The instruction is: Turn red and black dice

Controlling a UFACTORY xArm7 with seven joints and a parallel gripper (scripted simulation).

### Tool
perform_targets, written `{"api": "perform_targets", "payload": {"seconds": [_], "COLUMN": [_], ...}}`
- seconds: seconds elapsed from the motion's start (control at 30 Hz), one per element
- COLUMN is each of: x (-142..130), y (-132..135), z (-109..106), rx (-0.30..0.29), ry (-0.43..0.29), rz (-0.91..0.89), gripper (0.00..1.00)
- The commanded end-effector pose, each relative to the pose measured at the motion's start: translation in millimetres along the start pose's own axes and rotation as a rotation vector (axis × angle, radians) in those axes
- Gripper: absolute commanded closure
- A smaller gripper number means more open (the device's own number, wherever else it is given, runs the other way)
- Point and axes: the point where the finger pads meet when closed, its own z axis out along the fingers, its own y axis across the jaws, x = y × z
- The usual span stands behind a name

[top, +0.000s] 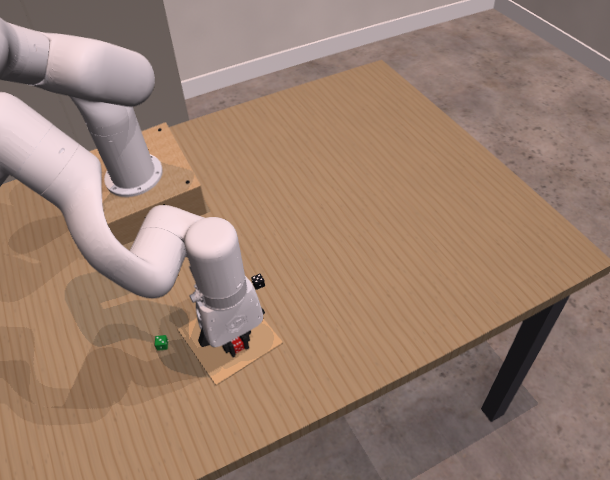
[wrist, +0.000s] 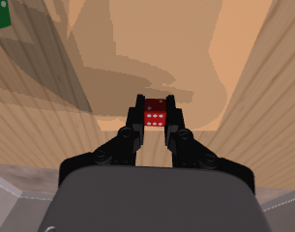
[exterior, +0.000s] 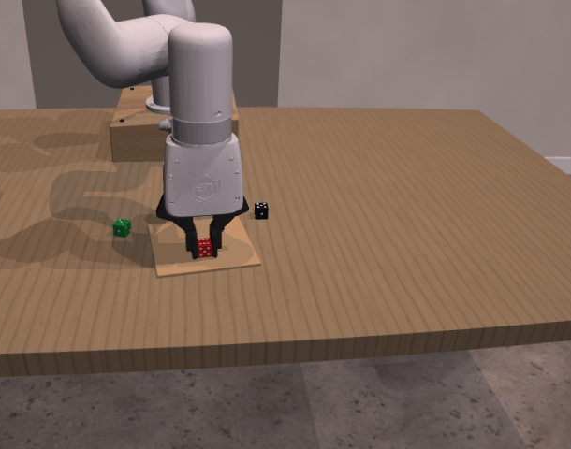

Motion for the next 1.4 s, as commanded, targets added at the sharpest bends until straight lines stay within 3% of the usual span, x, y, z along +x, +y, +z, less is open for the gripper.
{"api": "perform_targets", "payload": {"seconds": [0.0, 0.3, 0.8, 1.37], "x": [-1.4, -1.4, -1.4, -1.4], "y": [0.3, 0.3, 0.3, 0.3], "z": [-1.3, -1.3, -1.3, -9.8], "rx": [0.000, 0.000, 0.000, 0.000], "ry": [-0.004, -0.004, -0.004, -0.004], "rz": [-0.001, -0.001, -0.001, -0.001], "gripper": [0.85, 0.85, 0.64, 0.64]}}
